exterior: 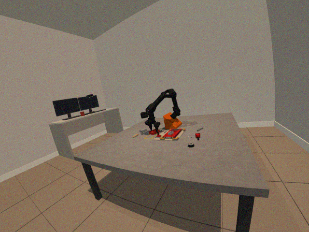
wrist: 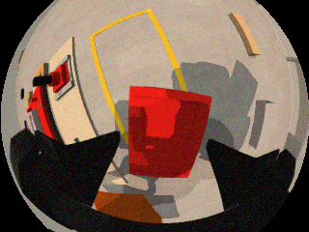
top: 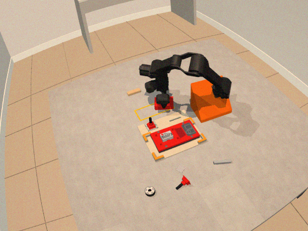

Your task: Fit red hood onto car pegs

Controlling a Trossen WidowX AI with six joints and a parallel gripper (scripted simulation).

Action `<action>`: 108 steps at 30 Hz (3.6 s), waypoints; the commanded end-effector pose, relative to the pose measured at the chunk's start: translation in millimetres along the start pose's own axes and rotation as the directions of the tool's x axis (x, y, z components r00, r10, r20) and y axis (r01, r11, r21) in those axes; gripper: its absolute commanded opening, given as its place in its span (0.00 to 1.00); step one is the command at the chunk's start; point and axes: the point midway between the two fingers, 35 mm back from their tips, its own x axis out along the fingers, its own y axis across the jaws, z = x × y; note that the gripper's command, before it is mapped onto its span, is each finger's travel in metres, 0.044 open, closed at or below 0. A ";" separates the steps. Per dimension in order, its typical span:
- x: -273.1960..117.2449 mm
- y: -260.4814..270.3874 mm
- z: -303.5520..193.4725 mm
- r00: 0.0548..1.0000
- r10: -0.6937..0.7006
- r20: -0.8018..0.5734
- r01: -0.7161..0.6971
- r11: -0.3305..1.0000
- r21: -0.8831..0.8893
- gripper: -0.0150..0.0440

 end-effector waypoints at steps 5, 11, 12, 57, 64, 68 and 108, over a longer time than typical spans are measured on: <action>5.6 -0.3 -0.7 1.000 0.006 -0.002 -0.006 1.000 0.006 1.00; 8.6 -0.3 -0.8 1.000 0.006 -0.003 -0.006 1.000 0.006 1.00; 9.1 -0.3 -0.8 1.000 0.006 -0.003 -0.006 1.000 0.006 1.00; -39.8 -0.6 0.1 1.000 -0.001 0.000 0.001 1.000 0.001 0.25; -60.8 -0.9 0.2 1.000 -0.002 0.000 0.002 1.000 0.002 0.25; -71.3 -1.1 0.3 1.000 -0.003 0.000 0.003 1.000 0.002 0.25; -92.8 128.4 20.2 1.000 -0.021 0.013 0.023 0.979 -0.203 0.25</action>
